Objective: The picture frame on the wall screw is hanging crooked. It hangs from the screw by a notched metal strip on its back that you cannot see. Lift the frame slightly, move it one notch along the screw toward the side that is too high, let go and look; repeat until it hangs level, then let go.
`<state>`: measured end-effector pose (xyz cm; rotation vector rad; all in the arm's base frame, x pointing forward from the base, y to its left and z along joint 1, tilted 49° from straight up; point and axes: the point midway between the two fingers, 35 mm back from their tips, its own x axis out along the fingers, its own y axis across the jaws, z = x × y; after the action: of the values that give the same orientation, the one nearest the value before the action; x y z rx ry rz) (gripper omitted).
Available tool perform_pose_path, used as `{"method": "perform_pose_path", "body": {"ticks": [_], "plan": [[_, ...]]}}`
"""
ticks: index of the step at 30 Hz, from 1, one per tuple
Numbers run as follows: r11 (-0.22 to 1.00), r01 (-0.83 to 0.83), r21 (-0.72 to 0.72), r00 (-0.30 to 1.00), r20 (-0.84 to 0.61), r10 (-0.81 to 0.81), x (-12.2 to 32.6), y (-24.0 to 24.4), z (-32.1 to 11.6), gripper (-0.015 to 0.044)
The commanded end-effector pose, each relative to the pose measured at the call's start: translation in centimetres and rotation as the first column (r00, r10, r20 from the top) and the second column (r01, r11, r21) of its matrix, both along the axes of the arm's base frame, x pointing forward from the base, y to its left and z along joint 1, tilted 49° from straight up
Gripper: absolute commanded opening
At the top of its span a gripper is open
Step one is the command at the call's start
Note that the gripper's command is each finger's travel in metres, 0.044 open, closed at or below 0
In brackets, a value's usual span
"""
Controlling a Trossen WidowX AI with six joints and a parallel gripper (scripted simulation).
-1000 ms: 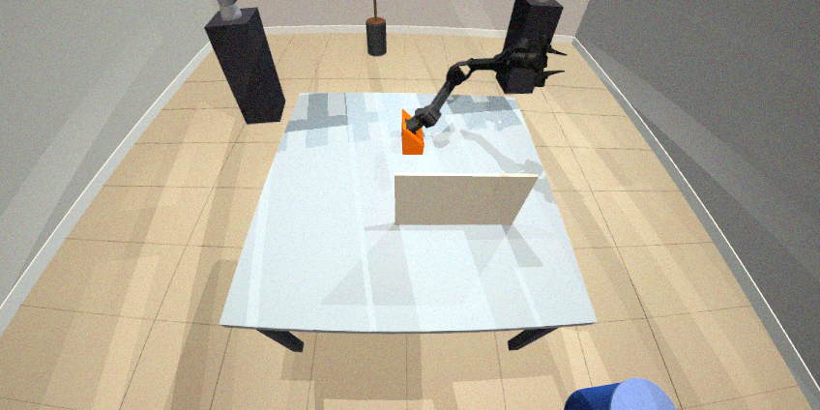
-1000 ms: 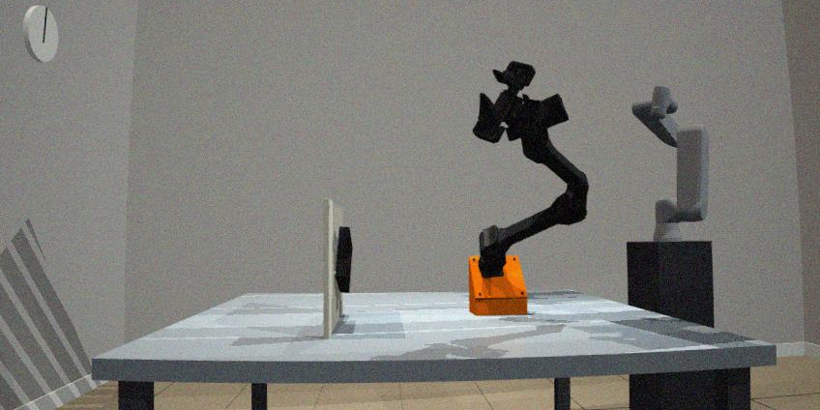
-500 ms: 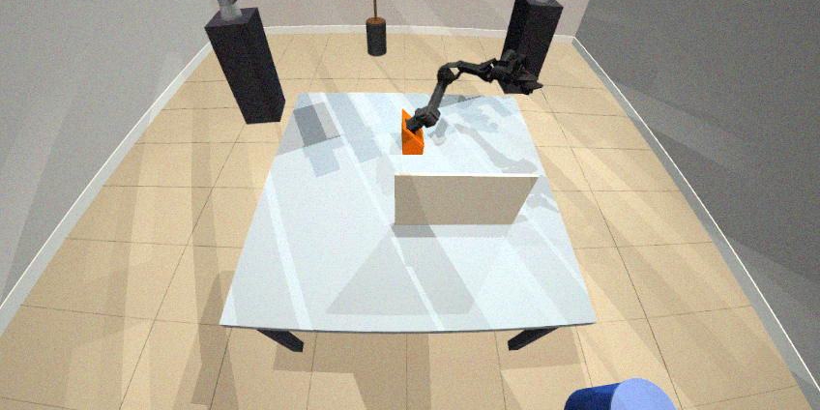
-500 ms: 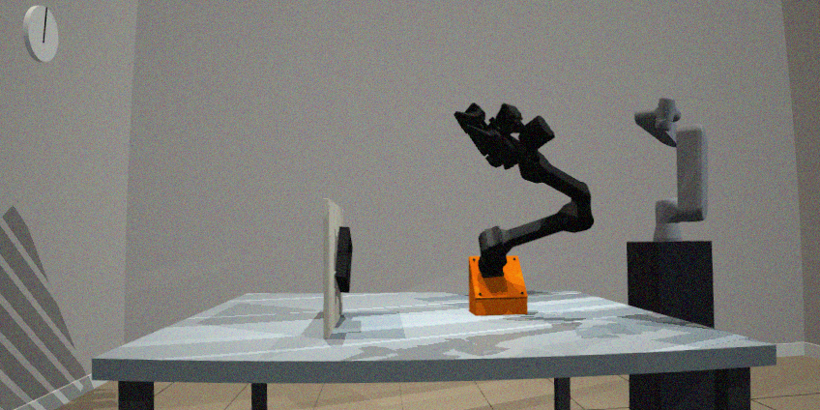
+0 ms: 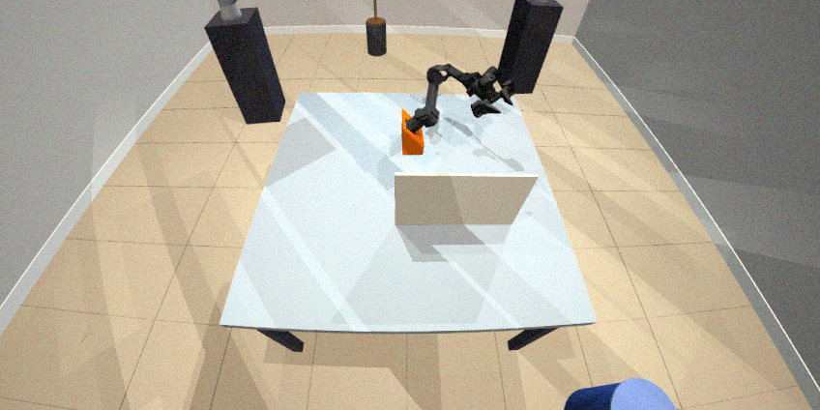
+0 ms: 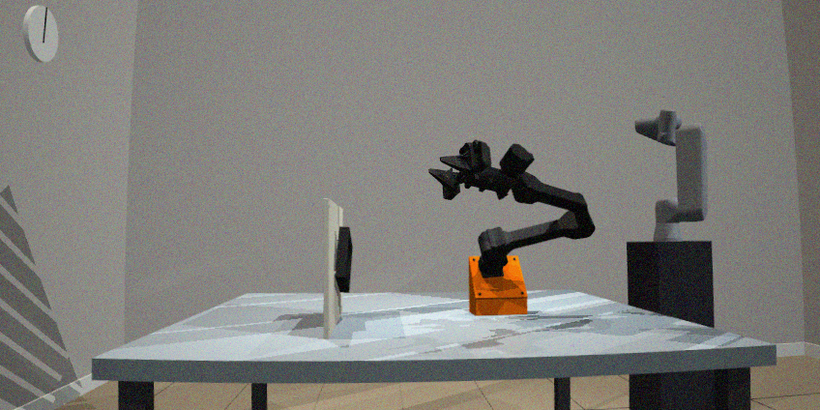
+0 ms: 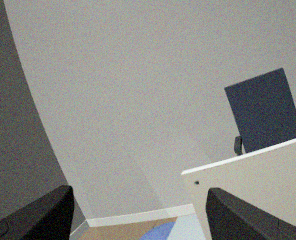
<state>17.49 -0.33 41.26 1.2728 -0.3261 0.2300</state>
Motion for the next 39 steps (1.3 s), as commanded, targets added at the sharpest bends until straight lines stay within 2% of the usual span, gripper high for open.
{"method": "perform_pose_path", "body": {"ticks": [1, 8, 12, 15, 39], "plan": [[0.867, -0.074, 0.494, 0.987, -0.090, 0.136, 1.2, -0.6, -7.4, 0.0260], [0.541, -0.037, 0.840, 0.969, -0.103, 0.225, 2.1, -0.9, -14.5, 0.0260], [0.296, 0.012, 0.955, 0.965, -0.089, 0.246, 2.5, -1.1, -18.6, 0.0260], [0.133, 0.045, 0.990, 0.966, -0.077, 0.245, 2.7, -1.2, -21.2, 0.0260], [0.120, 0.047, 0.992, 0.967, -0.076, 0.245, 2.8, -1.2, -21.4, 0.0260]]}}
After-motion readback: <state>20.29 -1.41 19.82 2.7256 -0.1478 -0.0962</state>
